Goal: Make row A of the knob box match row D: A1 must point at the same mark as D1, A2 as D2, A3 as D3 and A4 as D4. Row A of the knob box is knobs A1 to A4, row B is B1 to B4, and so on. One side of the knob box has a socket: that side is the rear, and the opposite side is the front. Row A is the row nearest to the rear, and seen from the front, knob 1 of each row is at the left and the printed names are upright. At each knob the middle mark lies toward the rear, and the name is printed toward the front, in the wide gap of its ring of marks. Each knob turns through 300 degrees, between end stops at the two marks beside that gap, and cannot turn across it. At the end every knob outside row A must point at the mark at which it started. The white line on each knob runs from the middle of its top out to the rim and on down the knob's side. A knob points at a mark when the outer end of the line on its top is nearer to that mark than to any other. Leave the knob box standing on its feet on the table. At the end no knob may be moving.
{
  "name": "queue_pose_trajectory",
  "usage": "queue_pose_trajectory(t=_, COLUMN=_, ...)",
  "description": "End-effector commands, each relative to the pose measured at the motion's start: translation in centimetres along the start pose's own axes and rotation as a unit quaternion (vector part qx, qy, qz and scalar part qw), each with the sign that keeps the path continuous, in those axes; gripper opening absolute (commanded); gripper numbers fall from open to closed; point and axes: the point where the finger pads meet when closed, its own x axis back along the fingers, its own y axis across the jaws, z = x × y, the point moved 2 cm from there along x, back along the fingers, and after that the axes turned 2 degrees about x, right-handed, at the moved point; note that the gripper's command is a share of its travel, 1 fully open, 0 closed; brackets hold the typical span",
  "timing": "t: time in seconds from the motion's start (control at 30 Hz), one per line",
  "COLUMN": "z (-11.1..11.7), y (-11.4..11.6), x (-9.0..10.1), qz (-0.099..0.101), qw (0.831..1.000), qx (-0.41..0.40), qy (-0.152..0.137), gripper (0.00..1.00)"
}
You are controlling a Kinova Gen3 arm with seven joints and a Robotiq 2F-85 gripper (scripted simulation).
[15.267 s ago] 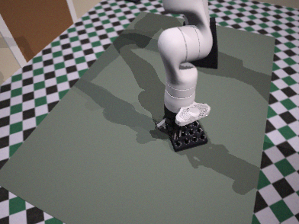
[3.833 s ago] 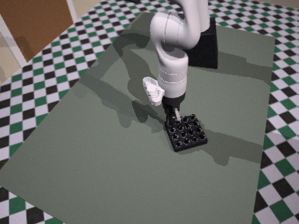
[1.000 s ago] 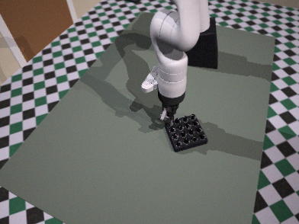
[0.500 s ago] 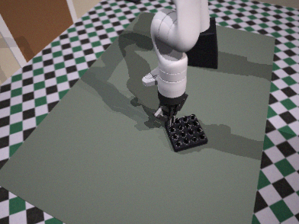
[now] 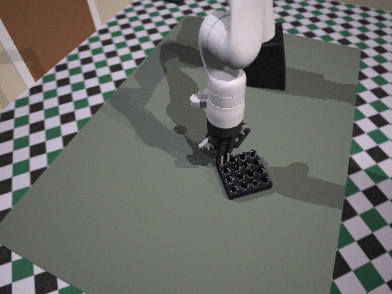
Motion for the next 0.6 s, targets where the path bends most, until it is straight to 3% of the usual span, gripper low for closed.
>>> queue_pose_trajectory(t=0.0, z=0.0, y=0.01, x=-0.01, qz=0.001, qw=1.0, qx=-0.015, qy=0.001, gripper=0.08)
queue_pose_trajectory(t=0.57, z=0.0, y=0.01, x=-0.01, qz=0.001, qw=0.995, qx=-0.1, qy=0.001, gripper=0.08)
